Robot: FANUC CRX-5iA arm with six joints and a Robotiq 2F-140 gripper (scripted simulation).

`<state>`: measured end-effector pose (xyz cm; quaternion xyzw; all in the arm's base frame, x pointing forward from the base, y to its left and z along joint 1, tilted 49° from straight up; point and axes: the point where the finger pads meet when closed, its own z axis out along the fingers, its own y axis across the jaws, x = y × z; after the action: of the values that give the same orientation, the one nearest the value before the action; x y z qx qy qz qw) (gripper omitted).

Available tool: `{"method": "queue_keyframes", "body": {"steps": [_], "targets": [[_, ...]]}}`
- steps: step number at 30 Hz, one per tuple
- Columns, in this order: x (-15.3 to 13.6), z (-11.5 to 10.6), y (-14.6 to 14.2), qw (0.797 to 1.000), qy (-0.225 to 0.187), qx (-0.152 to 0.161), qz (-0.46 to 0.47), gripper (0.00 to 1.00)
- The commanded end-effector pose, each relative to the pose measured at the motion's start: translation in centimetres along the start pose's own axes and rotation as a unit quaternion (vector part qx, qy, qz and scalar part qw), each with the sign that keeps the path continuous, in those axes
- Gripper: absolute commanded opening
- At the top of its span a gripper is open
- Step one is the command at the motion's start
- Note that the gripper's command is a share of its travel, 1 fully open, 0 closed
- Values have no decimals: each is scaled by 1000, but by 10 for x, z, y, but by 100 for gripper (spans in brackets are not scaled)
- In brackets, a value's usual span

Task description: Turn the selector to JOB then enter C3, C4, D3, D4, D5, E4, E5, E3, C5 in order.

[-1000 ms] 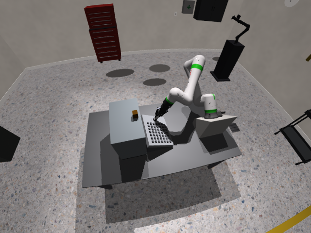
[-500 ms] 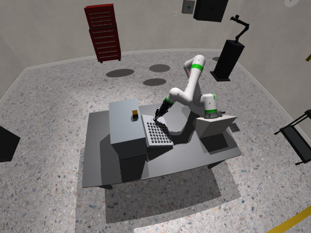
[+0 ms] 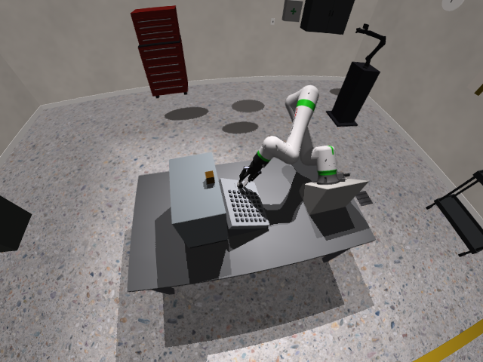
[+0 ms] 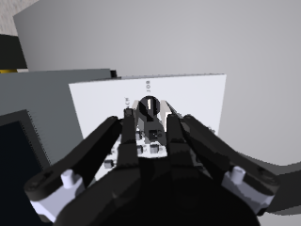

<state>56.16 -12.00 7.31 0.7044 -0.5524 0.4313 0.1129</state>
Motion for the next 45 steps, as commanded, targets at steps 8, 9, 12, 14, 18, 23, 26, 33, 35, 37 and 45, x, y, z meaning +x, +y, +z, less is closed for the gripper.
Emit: {"method": "queue_keyframes", "body": {"steps": [8,9,12,14,18,23,26,33,35,37,45], "targets": [[0,0,0,1000,0,0,0,33],[0,0,0,1000,0,0,0,33],[0,0,0,1000,0,0,0,33],[0,0,0,1000,0,0,0,33],[0,0,0,1000,0,0,0,33],[0,0,0,1000,0,0,0,33],[0,0,0,1000,0,0,0,33],[0,0,0,1000,0,0,0,33],[0,-1,0,1000,0,0,0,33],[0,-3,0,1000,0,0,0,33],[0,-13,0,1000,0,0,0,33]]}}
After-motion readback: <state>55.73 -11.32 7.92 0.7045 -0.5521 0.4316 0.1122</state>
